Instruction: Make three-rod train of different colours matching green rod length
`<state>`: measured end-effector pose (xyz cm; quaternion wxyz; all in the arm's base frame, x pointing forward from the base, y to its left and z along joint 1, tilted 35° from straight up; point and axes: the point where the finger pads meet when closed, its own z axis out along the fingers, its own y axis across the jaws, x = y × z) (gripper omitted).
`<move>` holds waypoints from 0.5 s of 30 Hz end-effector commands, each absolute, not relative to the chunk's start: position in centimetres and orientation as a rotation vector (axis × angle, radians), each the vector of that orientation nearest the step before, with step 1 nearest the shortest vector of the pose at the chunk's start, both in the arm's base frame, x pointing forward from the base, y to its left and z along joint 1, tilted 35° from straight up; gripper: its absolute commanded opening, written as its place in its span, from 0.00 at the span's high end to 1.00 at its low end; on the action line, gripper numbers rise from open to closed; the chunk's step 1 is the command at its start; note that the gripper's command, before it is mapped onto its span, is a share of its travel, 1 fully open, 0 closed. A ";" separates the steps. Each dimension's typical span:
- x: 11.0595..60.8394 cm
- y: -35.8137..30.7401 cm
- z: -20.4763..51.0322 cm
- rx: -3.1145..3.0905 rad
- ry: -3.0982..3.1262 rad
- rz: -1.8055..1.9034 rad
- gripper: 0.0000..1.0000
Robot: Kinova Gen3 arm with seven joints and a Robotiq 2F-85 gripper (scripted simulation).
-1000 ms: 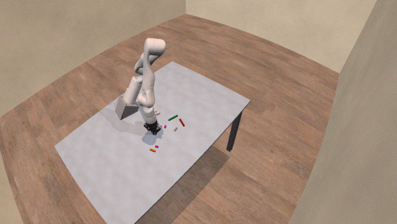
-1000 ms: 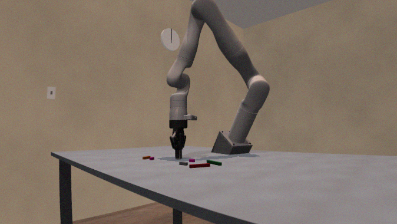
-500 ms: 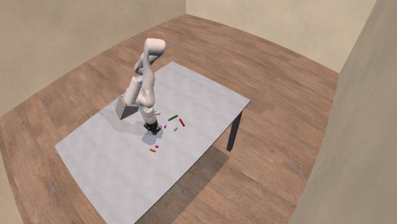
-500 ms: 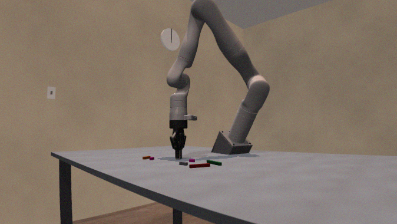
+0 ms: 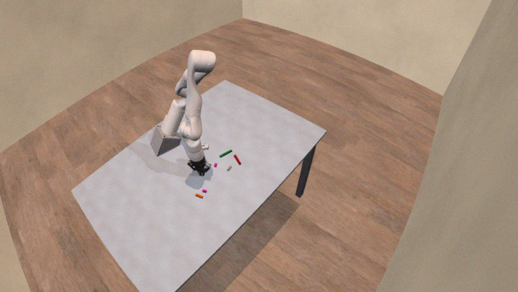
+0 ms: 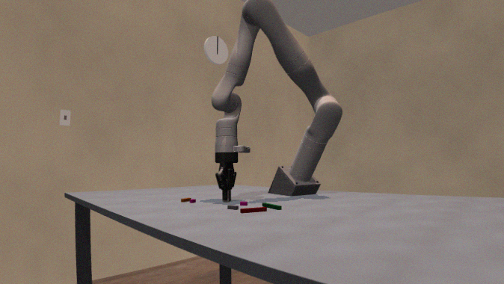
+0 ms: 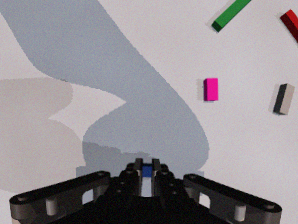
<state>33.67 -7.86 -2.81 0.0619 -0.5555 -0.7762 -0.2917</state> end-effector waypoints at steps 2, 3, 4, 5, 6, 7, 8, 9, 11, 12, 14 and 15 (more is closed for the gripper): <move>33.7 -7.9 -2.8 -1.681 -2.348 -0.882 0.95; 33.7 -7.9 -2.8 -1.681 -2.348 -0.882 0.95; 33.7 -7.9 -2.8 -1.681 -2.348 -0.882 0.95; 33.7 -7.9 -2.8 -1.681 -2.348 -0.882 0.92; 33.7 -7.9 -2.8 -1.681 -2.348 -0.882 0.92; 33.7 -7.9 -2.8 -1.681 -2.348 -0.882 0.92; 33.7 -7.9 -2.8 -1.681 -2.348 -0.882 0.88; 33.7 -7.9 -2.8 -1.681 -2.348 -0.882 0.88; 33.7 -7.9 -2.8 -1.681 -2.348 -0.882 0.84; 33.7 -7.9 -2.8 -1.681 -2.348 -0.882 0.84; 33.7 -7.9 -2.8 -1.681 -2.348 -0.882 0.84; 33.7 -7.9 -2.8 -1.681 -2.348 -0.882 0.84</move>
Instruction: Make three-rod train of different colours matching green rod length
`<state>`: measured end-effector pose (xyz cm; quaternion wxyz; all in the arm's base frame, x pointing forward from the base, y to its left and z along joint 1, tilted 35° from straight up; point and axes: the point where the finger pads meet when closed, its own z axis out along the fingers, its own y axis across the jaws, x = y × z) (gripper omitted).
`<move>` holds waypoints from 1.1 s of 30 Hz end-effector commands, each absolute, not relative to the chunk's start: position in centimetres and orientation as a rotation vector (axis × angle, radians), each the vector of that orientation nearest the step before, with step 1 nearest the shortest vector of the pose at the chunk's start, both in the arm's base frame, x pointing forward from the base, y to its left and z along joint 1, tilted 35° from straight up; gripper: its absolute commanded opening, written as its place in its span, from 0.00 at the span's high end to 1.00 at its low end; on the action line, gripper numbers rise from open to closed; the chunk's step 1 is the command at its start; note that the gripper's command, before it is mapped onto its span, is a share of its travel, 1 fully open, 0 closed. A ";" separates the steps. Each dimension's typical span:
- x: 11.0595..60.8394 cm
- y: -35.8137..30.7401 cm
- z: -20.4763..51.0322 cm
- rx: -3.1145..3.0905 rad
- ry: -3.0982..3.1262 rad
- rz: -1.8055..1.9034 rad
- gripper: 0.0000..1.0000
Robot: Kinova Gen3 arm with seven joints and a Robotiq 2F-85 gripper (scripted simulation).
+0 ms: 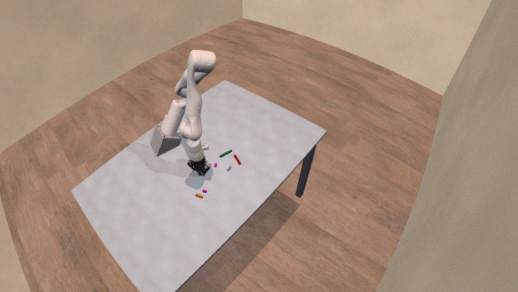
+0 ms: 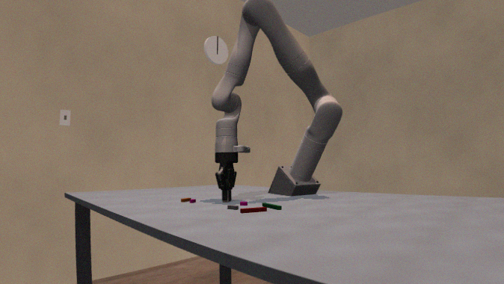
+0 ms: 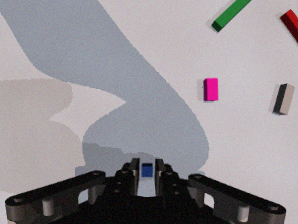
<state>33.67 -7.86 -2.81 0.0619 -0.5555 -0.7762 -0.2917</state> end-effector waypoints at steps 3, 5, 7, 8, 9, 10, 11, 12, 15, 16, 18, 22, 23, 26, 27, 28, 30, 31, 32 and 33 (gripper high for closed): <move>33.7 -7.9 -2.8 -1.681 -2.348 -0.882 0.80; 33.7 -7.9 -2.8 -1.681 -2.348 -0.882 0.76; 33.7 -7.9 -2.8 -1.681 -2.348 -0.882 0.76; 33.7 -7.9 -2.8 -1.681 -2.348 -0.882 0.76; 33.7 -7.9 -2.8 -1.681 -2.348 -0.882 0.76; 33.7 -7.9 -2.8 -1.681 -2.348 -0.882 0.76; 33.7 -7.9 -2.8 -1.681 -2.348 -0.882 0.76; 33.7 -7.9 -2.8 -1.681 -2.348 -0.882 0.76; 33.7 -7.9 -2.8 -1.681 -2.348 -0.882 0.76; 33.7 -7.9 -2.8 -1.681 -2.348 -0.882 0.76; 33.7 -8.0 -2.7 -1.681 -2.348 -0.882 0.76; 33.4 -8.5 -1.9 -1.681 -2.348 -0.882 0.76; 33.4 -8.7 -1.6 -1.681 -2.348 -0.882 0.76; 33.1 -9.4 -0.5 -1.681 -2.348 -0.882 0.76; 32.9 -9.6 -0.1 -1.681 -2.348 -0.882 0.76; 32.8 -9.9 0.4 -1.681 -2.348 -0.882 0.76; 32.6 -10.5 1.3 -1.681 -2.348 -0.882 0.76; 32.4 -10.8 1.7 -1.681 -2.348 -0.882 0.76; 32.4 -10.8 1.7 -1.681 -2.348 -0.882 0.76; 32.4 -10.8 1.7 -1.681 -2.348 -0.882 0.76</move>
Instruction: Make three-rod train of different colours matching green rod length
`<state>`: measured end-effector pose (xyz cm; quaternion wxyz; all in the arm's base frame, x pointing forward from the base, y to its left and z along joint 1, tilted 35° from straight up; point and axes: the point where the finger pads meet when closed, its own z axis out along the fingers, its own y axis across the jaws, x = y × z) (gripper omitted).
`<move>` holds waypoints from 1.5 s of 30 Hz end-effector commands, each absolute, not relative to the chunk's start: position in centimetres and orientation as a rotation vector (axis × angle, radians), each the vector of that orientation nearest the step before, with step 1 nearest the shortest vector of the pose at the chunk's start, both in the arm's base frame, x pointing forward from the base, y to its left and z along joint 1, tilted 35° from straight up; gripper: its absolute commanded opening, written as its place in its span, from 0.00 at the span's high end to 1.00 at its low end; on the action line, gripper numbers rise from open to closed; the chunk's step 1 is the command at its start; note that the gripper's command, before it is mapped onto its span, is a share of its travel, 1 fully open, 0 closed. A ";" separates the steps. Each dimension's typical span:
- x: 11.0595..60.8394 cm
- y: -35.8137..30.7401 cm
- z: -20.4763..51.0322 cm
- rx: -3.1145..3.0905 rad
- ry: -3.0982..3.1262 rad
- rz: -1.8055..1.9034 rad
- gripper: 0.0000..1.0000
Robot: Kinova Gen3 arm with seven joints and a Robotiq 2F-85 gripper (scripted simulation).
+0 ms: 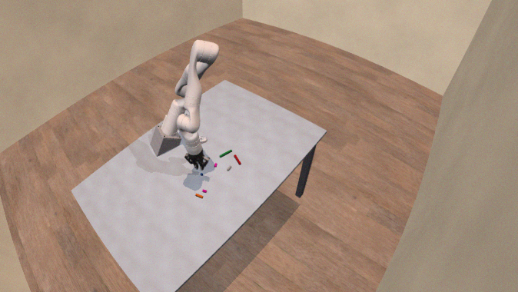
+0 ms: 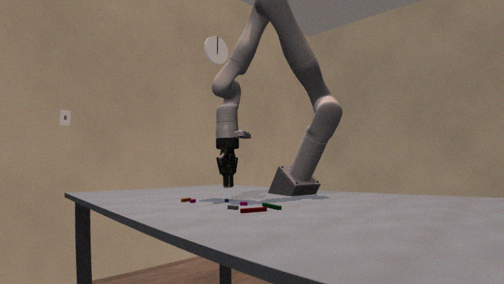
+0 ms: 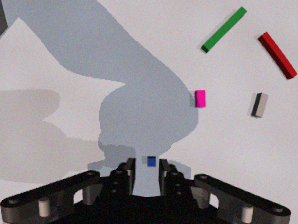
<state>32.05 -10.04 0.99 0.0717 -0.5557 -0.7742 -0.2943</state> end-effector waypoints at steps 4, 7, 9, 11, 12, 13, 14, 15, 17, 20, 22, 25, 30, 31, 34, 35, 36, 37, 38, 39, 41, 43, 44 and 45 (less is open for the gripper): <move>32.0 -11.8 3.3 -1.681 -2.348 -0.882 0.76; 31.8 -12.3 4.2 -1.681 -2.348 -0.882 0.76; 31.7 -12.5 4.5 -1.681 -2.348 -0.882 0.76; 31.6 -12.6 4.6 -1.681 -2.348 -0.882 0.76; 31.6 -12.6 4.6 -1.681 -2.348 -0.882 0.76; 31.6 -12.6 4.6 -1.681 -2.348 -0.882 0.76; 31.6 -12.6 4.6 -1.681 -2.348 -0.882 0.00; 31.6 -12.6 4.6 -1.681 -2.348 -0.882 0.00; 31.6 -12.6 4.6 -1.681 -2.348 -0.882 0.00; 31.6 -12.6 4.6 -1.681 -2.348 -0.882 0.00; 31.6 -12.6 4.6 -1.681 -2.348 -0.882 0.00; 31.6 -12.6 4.6 -1.681 -2.348 -0.882 0.00; 31.6 -12.6 4.6 -1.681 -2.348 -0.882 0.00; 31.6 -12.6 4.6 -1.681 -2.348 -0.882 0.00; 31.6 -12.6 4.6 -1.681 -2.348 -0.882 0.00; 31.6 -12.6 4.6 -1.681 -2.348 -0.882 0.00; 31.6 -12.6 4.6 -1.681 -2.348 -0.882 0.00; 31.6 -12.6 4.6 -1.681 -2.348 -0.882 0.00; 31.6 -12.6 4.6 -1.681 -2.348 -0.882 0.00; 31.6 -12.6 4.6 -1.680 -2.349 -0.882 0.00; 31.6 -12.6 4.6 -1.677 -2.351 -0.882 0.00; 31.7 -12.6 4.6 -1.673 -2.356 -0.883 0.00; 31.7 -12.6 4.6 -1.669 -2.359 -0.883 0.00; 31.7 -12.6 4.6 -1.665 -2.363 -0.884 0.00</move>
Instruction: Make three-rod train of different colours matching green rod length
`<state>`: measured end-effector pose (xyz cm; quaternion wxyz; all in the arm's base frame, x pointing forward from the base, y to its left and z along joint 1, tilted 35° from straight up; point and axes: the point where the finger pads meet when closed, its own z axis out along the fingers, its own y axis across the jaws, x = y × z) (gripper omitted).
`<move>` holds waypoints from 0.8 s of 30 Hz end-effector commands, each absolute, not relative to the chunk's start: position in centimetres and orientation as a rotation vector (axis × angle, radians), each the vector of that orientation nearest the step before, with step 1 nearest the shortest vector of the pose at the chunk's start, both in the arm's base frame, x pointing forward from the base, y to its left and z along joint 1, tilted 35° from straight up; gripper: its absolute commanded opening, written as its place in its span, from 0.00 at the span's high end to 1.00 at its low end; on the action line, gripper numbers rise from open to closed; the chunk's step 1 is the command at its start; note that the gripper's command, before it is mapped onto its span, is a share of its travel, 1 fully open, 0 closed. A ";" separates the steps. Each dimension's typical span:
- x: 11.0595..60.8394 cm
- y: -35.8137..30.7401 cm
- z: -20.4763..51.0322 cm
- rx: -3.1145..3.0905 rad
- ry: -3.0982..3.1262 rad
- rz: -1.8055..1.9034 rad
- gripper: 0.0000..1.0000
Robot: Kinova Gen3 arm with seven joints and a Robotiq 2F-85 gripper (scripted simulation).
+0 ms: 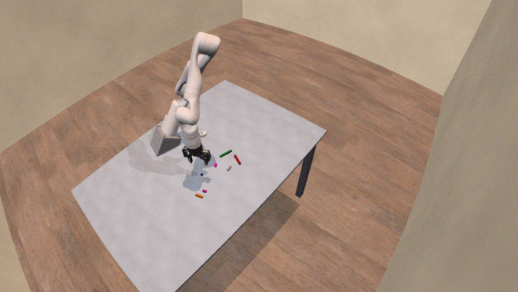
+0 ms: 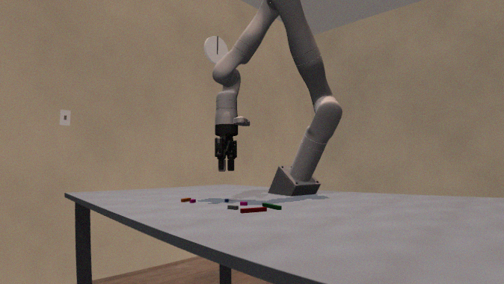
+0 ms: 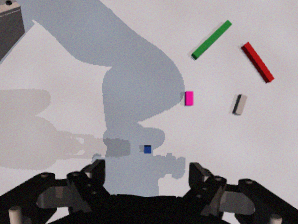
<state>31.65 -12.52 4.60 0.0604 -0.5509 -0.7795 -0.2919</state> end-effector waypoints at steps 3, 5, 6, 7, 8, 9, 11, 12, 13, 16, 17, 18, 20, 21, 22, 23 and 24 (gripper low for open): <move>31.7 -12.5 4.7 -1.648 -2.381 -0.887 0.00; 31.8 -12.5 4.7 -1.640 -2.388 -0.888 0.00; 31.8 -12.5 4.7 -1.640 -2.388 -0.888 0.00; 31.8 -12.5 4.7 -1.631 -2.397 -0.889 0.00; 31.8 -12.5 4.7 -1.621 -2.407 -0.890 0.00; 31.9 -12.4 4.7 -1.610 -2.417 -0.892 0.00; 32.0 -12.4 4.8 -1.584 -2.442 -0.895 0.00; 32.0 -12.3 4.8 -1.569 -2.455 -0.897 0.00; 32.1 -12.3 4.8 -1.552 -2.470 -0.899 0.00; 32.3 -12.2 4.9 -1.495 -2.521 -0.905 0.00; 32.3 -12.1 5.0 -1.473 -2.540 -0.907 0.00; 32.4 -12.0 5.0 -1.449 -2.560 -0.910 0.00; 32.6 -11.9 5.1 -1.396 -2.602 -0.915 0.00; 32.7 -11.9 5.1 -1.368 -2.625 -0.917 0.00; 32.7 -11.9 5.1 -1.368 -2.625 -0.917 0.00; 32.7 -11.9 5.1 -1.368 -2.625 -0.917 0.00; 32.8 -11.8 5.2 -1.337 -2.648 -0.920 0.00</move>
